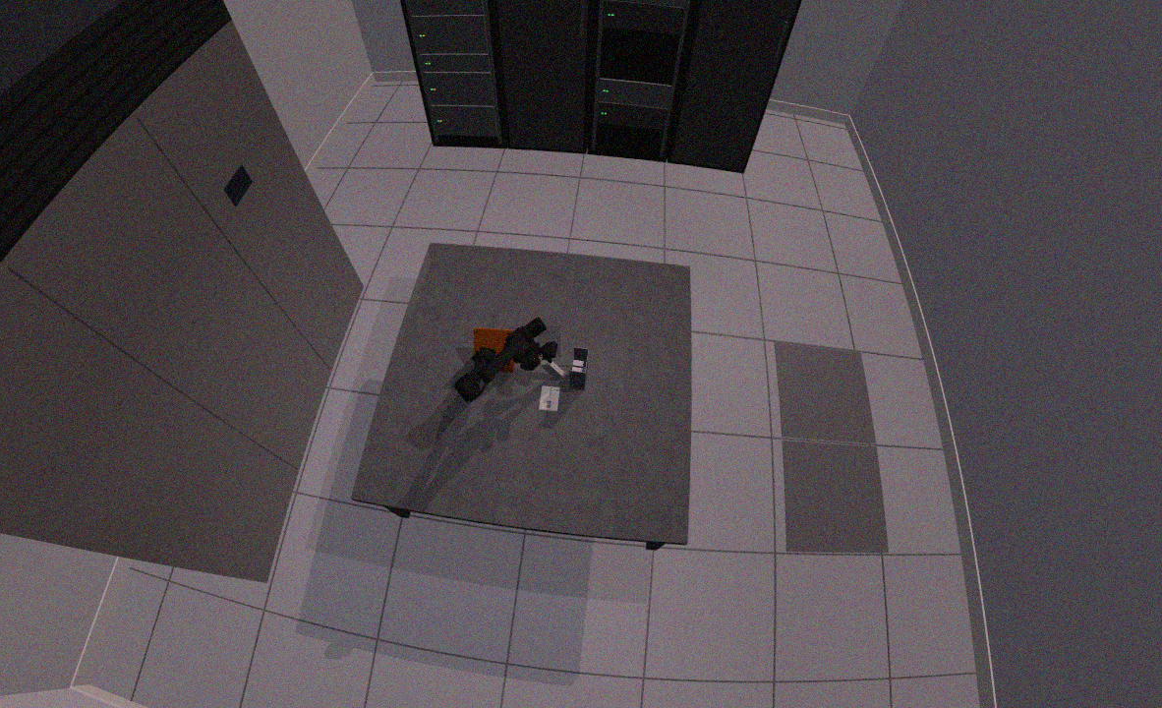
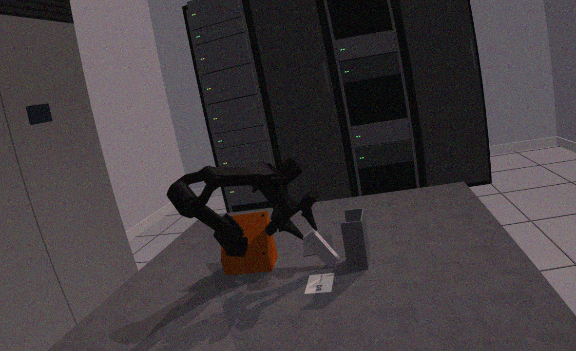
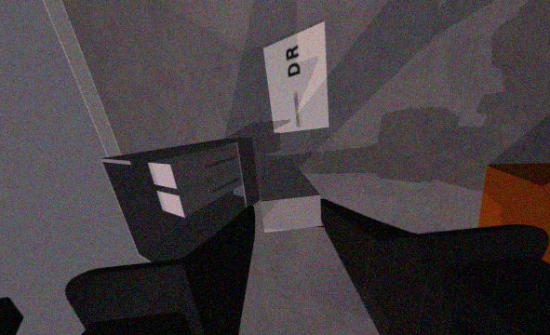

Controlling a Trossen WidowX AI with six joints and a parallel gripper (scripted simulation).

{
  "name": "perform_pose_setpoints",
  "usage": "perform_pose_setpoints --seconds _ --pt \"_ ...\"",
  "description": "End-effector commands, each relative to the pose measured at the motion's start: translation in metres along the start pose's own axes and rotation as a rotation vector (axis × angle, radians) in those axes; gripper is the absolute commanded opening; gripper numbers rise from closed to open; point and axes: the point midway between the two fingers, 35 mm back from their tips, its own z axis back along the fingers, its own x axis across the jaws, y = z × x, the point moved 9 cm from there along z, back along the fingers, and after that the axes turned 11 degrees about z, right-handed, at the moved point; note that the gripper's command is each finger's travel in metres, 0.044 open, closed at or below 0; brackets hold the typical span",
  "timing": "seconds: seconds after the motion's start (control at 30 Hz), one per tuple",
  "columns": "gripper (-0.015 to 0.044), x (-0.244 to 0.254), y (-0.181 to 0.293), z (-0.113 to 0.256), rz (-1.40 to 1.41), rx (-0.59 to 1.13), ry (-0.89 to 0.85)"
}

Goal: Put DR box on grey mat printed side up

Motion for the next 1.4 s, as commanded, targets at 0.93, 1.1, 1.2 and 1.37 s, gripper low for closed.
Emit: perform_pose_setpoints --seconds 0.93,1.1,1.2,1.37 --pt "0.0240 0.065 -0.012 -0.017 -0.003 0.055 0.279" --pt "0.0240 0.078 -0.015 -0.022 -0.003 0.066 0.335" --pt "0.0240 0.085 -0.017 -0.026 -0.004 0.073 0.369" --pt "0.0240 0.097 -0.019 -0.032 -0.005 0.084 0.425"
